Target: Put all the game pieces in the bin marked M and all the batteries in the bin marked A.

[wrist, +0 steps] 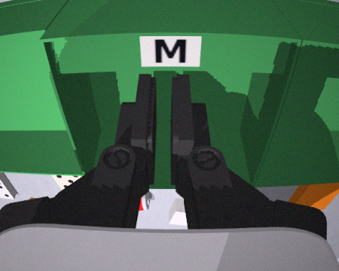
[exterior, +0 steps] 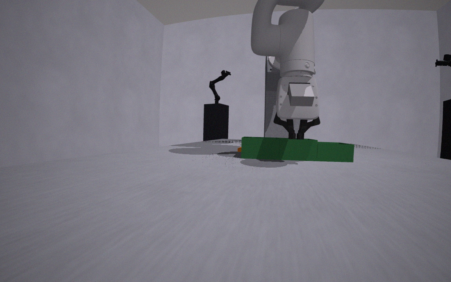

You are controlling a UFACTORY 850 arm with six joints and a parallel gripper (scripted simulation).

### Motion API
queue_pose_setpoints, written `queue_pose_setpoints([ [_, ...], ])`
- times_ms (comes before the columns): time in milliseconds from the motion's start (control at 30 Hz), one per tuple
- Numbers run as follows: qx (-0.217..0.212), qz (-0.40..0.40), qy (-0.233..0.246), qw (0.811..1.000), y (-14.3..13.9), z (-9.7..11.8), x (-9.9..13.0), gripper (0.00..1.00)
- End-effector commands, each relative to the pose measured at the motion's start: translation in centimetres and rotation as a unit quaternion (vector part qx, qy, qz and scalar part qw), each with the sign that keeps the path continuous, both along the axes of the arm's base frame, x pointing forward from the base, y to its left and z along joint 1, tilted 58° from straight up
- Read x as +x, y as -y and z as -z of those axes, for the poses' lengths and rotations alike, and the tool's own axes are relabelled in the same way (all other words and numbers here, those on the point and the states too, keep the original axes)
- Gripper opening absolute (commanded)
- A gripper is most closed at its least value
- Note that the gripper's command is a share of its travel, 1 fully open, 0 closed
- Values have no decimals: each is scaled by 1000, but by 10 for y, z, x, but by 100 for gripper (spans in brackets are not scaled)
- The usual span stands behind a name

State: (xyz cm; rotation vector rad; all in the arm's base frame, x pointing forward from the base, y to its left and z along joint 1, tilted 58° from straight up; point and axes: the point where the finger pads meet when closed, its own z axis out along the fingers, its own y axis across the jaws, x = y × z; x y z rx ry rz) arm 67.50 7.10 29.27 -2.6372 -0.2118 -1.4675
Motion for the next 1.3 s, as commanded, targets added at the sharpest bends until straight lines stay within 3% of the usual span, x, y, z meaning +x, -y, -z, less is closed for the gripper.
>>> queue_pose_setpoints([
  [0, 0, 0, 0, 1000, 1, -2, -3, 7],
  [533, 0, 0, 0, 1000, 4, -12, -18, 7],
  [800, 0, 0, 0, 1000, 9, -29, -45, 7],
  [1000, 0, 0, 0, 1000, 9, -29, -46, 7],
  [1267, 0, 0, 0, 1000, -20, -31, -50, 7],
])
